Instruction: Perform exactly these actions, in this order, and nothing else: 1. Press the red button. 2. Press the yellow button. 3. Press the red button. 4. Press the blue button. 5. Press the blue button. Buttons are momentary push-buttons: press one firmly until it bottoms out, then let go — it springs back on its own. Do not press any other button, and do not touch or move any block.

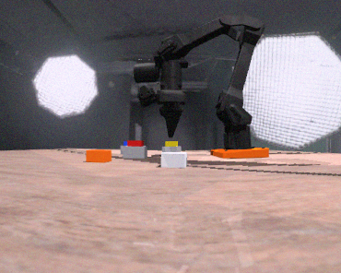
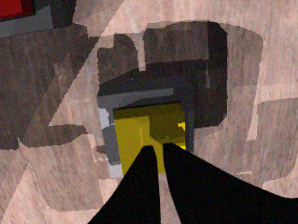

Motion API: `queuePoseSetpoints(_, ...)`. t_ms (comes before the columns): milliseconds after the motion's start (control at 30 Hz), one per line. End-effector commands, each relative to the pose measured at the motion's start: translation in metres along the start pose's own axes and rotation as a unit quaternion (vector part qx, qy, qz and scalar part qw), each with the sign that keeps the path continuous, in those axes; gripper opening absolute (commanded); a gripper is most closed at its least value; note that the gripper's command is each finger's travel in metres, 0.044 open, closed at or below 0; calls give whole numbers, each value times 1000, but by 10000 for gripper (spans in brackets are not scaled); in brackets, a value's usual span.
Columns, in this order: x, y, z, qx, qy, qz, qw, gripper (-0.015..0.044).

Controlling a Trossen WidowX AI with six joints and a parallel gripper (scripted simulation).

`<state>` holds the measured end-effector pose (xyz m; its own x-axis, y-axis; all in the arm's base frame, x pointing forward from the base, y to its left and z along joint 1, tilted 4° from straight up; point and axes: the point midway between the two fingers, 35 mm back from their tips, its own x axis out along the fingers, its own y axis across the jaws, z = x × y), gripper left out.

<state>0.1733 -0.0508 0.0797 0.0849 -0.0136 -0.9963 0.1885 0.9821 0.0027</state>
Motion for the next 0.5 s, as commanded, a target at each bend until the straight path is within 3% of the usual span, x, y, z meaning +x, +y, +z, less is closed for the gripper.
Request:
queuePoseSetpoints(0, 9, 1, -2, -1, 2, 3, 1000, 20)
queuePoseSetpoints(467, 19, 1, -2, -1, 3, 3, 1000, 20)
